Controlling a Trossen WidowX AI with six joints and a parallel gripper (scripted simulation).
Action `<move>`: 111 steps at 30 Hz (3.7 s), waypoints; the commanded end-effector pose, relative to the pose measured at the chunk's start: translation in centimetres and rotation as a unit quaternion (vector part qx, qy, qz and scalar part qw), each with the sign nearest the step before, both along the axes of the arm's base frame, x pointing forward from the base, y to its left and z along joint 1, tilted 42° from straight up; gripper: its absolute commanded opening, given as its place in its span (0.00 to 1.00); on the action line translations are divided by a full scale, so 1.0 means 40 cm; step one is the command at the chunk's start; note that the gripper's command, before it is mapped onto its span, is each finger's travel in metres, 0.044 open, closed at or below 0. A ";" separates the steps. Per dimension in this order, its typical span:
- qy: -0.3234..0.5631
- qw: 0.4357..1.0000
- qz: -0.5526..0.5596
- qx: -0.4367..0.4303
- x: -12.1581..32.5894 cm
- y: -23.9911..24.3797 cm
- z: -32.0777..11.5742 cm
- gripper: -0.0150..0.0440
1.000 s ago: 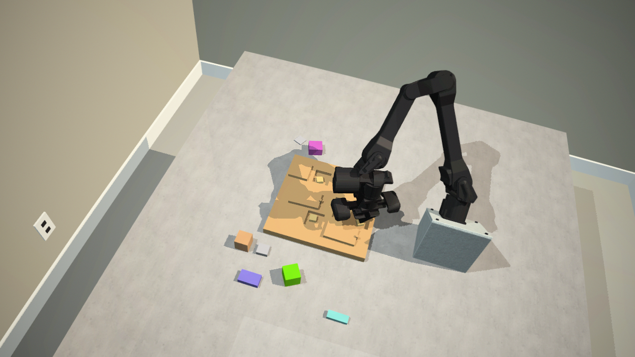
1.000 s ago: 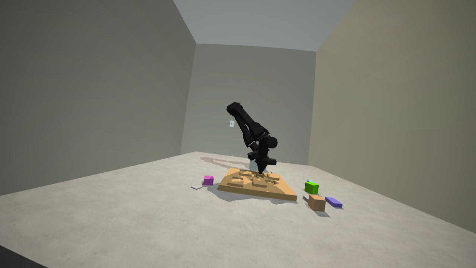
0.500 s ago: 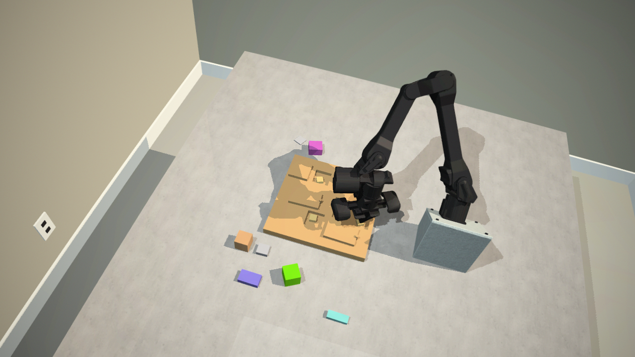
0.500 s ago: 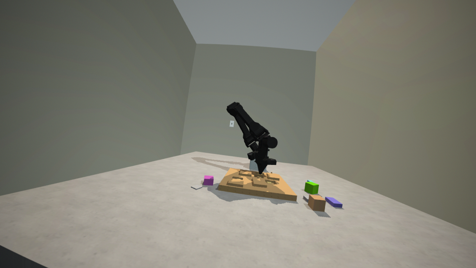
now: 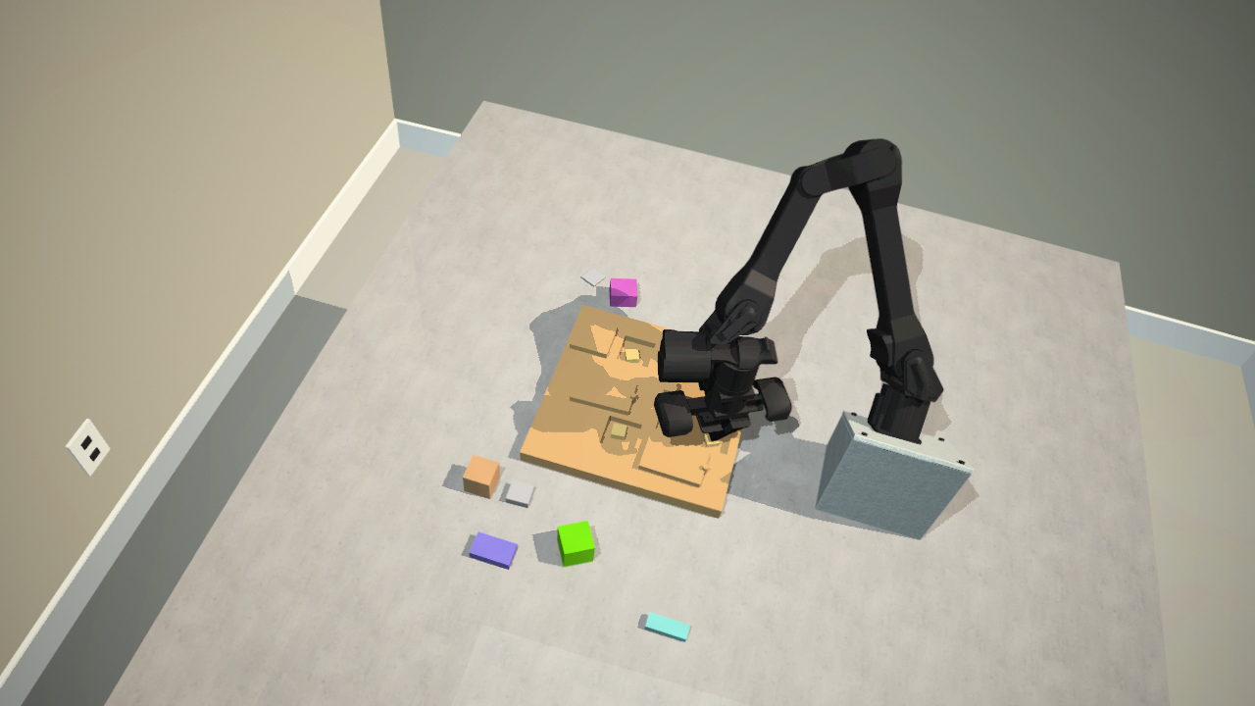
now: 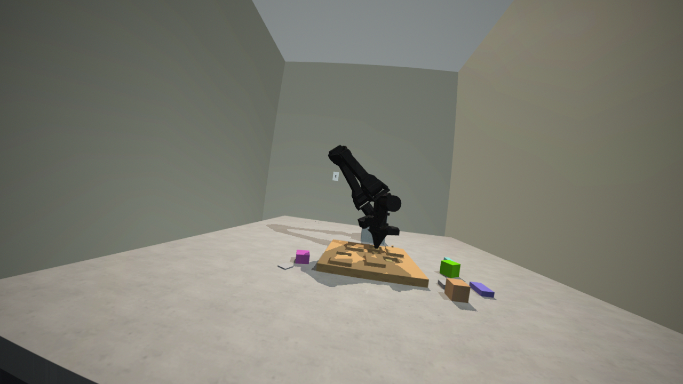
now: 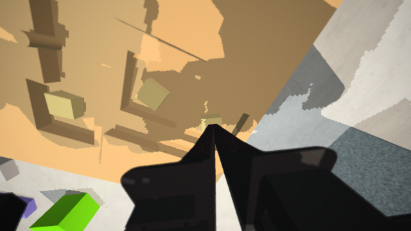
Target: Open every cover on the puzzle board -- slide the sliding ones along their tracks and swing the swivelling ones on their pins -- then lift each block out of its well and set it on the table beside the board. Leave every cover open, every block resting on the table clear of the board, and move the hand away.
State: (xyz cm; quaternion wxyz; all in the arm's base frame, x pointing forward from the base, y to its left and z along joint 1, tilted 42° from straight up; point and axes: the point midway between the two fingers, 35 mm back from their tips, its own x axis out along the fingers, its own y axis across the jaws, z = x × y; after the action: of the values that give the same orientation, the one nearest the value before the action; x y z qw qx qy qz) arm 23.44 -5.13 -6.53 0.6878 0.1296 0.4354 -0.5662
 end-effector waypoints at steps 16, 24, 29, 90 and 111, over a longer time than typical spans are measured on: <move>0.000 1.000 -0.007 -0.004 -0.001 0.010 0.016 0.30; -0.005 1.000 -0.010 0.000 0.009 0.075 0.085 0.50; -0.007 1.000 -0.012 0.000 0.008 0.105 0.121 0.50; -0.007 1.000 -0.012 -0.001 0.004 0.010 0.018 0.50; -0.007 1.000 -0.012 -0.002 0.003 -0.012 -0.005 0.50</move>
State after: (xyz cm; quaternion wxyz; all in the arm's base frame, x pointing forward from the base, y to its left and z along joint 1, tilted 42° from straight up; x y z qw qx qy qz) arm 23.69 -5.35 -6.50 0.6848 0.1408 0.4277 -0.5729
